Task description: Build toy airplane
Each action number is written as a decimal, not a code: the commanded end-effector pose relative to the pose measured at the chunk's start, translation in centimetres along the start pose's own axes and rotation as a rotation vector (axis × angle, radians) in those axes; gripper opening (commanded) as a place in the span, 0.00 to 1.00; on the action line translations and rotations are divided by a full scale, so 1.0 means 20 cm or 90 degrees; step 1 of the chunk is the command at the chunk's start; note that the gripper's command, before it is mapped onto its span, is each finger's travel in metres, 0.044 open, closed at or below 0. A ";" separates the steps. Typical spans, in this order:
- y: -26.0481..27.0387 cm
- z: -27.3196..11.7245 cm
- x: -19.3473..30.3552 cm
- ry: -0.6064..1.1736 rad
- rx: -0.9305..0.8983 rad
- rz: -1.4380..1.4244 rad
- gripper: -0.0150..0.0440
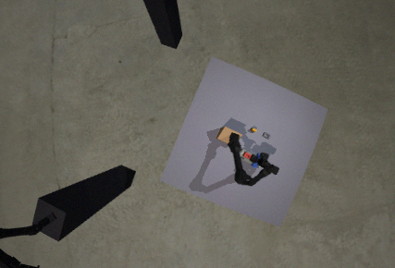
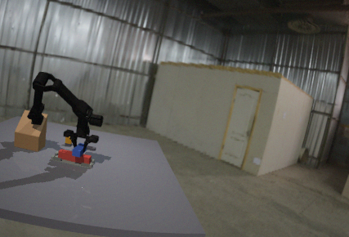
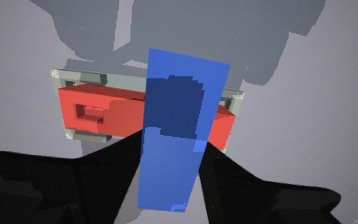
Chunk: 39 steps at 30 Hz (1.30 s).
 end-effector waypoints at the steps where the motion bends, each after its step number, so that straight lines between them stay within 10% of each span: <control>1: 0.00 0.00 0.00 0.000 0.000 0.000 0.56; 9: 0.00 0.00 0.00 0.000 0.000 0.000 0.31; 25: 0.00 0.00 0.00 0.000 0.000 0.000 1.00; 32: 0.00 -0.01 0.00 0.000 0.000 0.000 1.00; 39: -0.01 -0.43 0.00 -0.001 -0.002 -0.005 1.00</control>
Point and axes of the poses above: the point midway between the two fingers, 35 mm back from their tips, its own z axis out along the fingers, its own y axis across the jaws, x = y × z, the point moved 7 cm from there along -z, back along the fingers, and after that the axes turned 13 degrees about -z, right-handed, at the moved point
